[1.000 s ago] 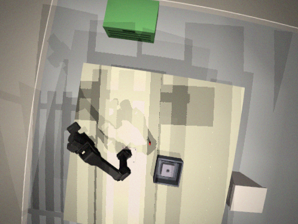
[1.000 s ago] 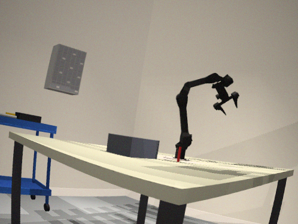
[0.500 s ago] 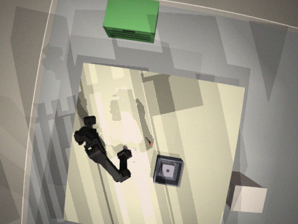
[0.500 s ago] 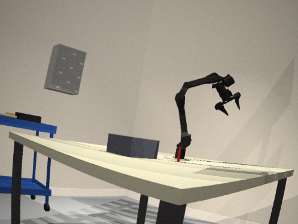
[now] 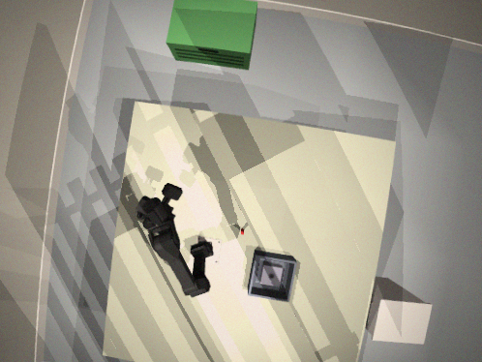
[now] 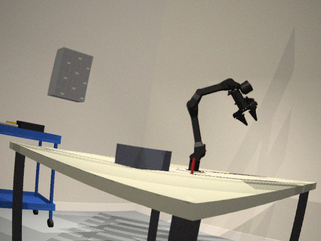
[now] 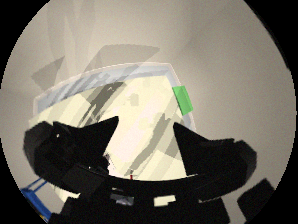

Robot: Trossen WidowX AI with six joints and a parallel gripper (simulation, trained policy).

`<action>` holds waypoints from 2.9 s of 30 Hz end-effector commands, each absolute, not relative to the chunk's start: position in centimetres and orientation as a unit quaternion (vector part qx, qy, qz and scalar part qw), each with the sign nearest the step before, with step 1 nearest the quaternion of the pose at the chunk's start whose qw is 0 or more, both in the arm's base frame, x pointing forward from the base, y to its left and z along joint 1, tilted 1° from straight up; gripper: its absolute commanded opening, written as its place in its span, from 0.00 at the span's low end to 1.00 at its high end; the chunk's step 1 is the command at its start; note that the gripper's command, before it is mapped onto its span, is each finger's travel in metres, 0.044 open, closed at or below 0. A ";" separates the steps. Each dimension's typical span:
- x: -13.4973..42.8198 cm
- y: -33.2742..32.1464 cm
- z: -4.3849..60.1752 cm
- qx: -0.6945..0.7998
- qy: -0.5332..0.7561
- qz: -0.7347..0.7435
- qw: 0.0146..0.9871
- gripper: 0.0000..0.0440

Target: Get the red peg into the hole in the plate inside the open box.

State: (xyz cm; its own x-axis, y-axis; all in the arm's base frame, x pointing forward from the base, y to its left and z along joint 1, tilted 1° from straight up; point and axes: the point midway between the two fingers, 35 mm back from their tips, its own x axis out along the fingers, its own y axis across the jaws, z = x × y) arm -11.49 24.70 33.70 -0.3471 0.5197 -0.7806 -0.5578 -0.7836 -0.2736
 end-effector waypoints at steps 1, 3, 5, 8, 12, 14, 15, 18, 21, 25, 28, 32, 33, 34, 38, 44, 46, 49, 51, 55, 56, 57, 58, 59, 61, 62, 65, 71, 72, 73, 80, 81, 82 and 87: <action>-10.2 24.7 33.4 -0.460 0.058 0.809 0.361 1.00; -9.5 24.8 33.2 -0.455 0.085 0.800 0.381 1.00; -8.7 24.9 32.9 -0.450 0.112 0.790 0.401 1.00; -7.5 25.0 32.4 -0.440 0.151 0.774 0.430 1.00; -6.0 25.0 31.8 -0.425 0.202 0.748 0.467 1.00; -5.3 25.0 31.4 -0.416 0.227 0.735 0.486 1.00; -4.9 25.0 31.3 -0.412 0.239 0.727 0.495 1.00; -3.8 24.9 30.8 -0.397 0.275 0.704 0.521 1.00; -2.6 24.8 30.3 -0.381 0.310 0.679 0.546 1.00; -1.2 24.5 29.6 -0.358 0.355 0.643 0.577 1.00; -0.1 24.2 29.1 -0.339 0.387 0.613 0.599 1.00; 1.3 23.8 28.4 -0.311 0.428 0.572 0.627 1.00; 1.6 23.7 28.2 -0.304 0.437 0.561 0.633 1.00; 1.9 23.6 28.1 -0.297 0.447 0.550 0.640 1.00; 3.3 23.1 27.3 -0.267 0.484 0.505 0.663 1.00; 5.2 22.2 26.2 -0.219 0.534 0.432 0.693 1.00; 5.8 21.8 25.9 -0.202 0.549 0.407 0.702 1.00; 6.7 21.3 25.3 -0.177 0.570 0.368 0.713 1.00; 7.3 20.9 24.9 -0.160 0.583 0.341 0.720 1.00; 8.4 20.1 24.1 -0.125 0.607 0.287 0.730 1.00; 8.7 19.9 23.8 -0.116 0.613 0.273 0.732 1.00; 8.9 19.7 23.6 -0.107 0.618 0.259 0.734 1.00; 9.2 19.5 23.4 -0.098 0.624 0.245 0.736 1.00; 9.5 19.2 23.2 -0.089 0.629 0.231 0.737 1.00; 10.0 18.8 22.7 -0.072 0.638 0.202 0.739 1.00; 10.2 18.6 22.5 -0.063 0.643 0.188 0.740 1.00; 10.9 17.9 21.7 -0.037 0.655 0.144 0.741 1.00; 12.2 16.3 20.0 0.014 0.675 0.055 0.736 1.00; 12.4 16.1 19.6 0.022 0.677 0.040 0.734 1.00; 12.6 15.8 19.3 0.030 0.680 0.025 0.733 1.00; 13.8 14.0 16.8 0.089 0.688 -0.080 0.715 1.00; 14.0 13.7 16.4 0.097 0.689 -0.095 0.712 1.00; 14.2 13.5 16.0 0.105 0.688 -0.110 0.709 1.00; 15.0 12.3 13.9 0.143 0.682 -0.178 0.695 1.00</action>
State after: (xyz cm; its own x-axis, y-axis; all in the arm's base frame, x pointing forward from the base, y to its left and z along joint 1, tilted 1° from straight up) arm 14.64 12.75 14.76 0.0157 -0.0328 -0.9993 0.3877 0.9215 -0.0241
